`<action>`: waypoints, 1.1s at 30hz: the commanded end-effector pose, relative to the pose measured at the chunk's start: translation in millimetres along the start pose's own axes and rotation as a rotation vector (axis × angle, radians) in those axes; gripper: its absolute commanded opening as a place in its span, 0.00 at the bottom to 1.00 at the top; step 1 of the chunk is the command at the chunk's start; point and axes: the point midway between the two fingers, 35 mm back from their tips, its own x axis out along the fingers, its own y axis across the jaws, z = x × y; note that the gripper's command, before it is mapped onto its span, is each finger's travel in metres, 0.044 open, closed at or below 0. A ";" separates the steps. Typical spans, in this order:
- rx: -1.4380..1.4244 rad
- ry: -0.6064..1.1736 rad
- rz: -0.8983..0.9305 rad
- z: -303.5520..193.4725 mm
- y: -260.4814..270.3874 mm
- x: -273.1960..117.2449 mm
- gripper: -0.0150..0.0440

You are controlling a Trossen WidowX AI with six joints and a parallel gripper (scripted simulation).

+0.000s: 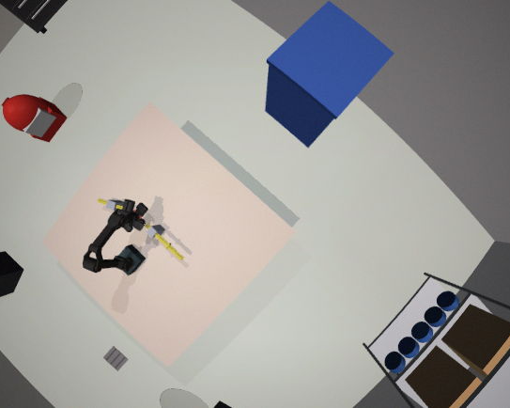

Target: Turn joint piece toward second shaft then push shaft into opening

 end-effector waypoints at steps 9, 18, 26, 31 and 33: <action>-0.001 0.000 0.000 0.0 0.0 -0.1 1.00; -0.001 0.000 0.000 0.0 0.0 -0.1 1.00; 0.005 -0.034 0.003 -0.1 0.0 -28.2 1.00; 0.005 -0.034 0.003 0.0 0.0 -27.9 1.00; -0.001 -0.034 0.003 0.0 0.1 -28.4 1.00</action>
